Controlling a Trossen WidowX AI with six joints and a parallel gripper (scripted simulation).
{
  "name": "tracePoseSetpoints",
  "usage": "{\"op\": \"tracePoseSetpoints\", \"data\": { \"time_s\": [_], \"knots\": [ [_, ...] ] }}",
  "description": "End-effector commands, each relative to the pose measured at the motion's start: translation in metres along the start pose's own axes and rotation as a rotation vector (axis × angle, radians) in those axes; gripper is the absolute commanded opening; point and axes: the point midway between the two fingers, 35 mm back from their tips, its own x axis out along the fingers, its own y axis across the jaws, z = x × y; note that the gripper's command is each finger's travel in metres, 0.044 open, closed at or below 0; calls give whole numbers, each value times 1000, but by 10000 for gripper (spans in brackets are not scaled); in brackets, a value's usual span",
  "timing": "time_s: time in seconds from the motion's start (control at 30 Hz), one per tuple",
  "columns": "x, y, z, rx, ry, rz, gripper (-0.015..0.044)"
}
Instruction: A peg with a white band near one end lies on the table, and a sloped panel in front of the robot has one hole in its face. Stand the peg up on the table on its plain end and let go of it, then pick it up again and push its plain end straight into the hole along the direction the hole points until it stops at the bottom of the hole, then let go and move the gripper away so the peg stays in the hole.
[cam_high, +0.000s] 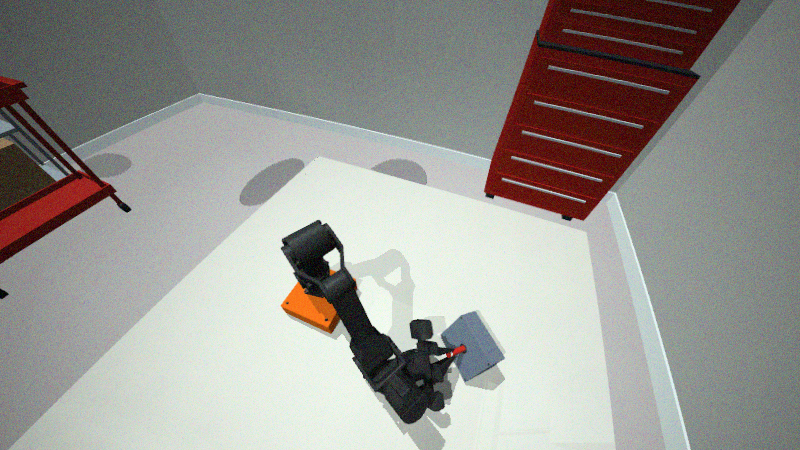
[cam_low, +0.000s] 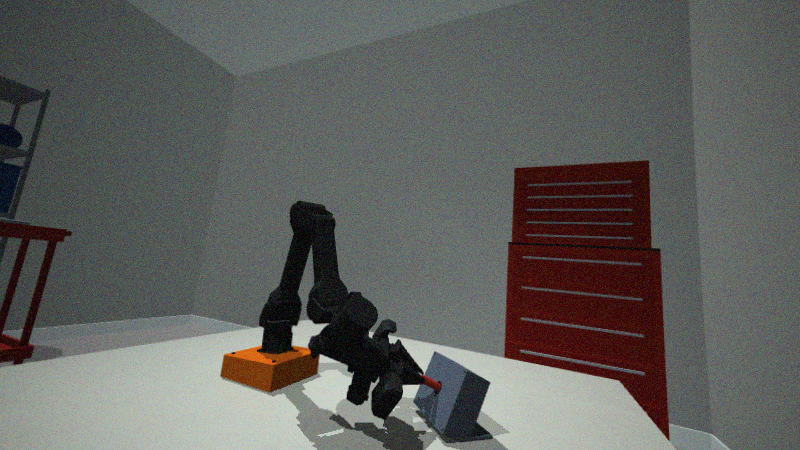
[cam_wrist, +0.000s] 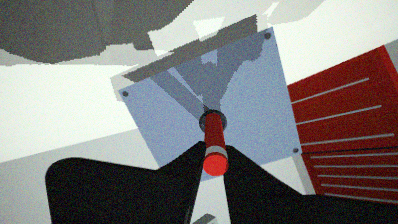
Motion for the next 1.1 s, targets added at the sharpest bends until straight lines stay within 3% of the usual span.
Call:
{"op": "tracePoseSetpoints", "data": {
  "time_s": [0.0,0.2,0.77,1.07],
  "knots": [
    [0,0,0,0,0,0,0],
    [0,0,0,0,0,0,0],
    [-3,1,0,0,-2,1,440],
    [-15,3,1,-1,-8,4,440]
  ]
}}
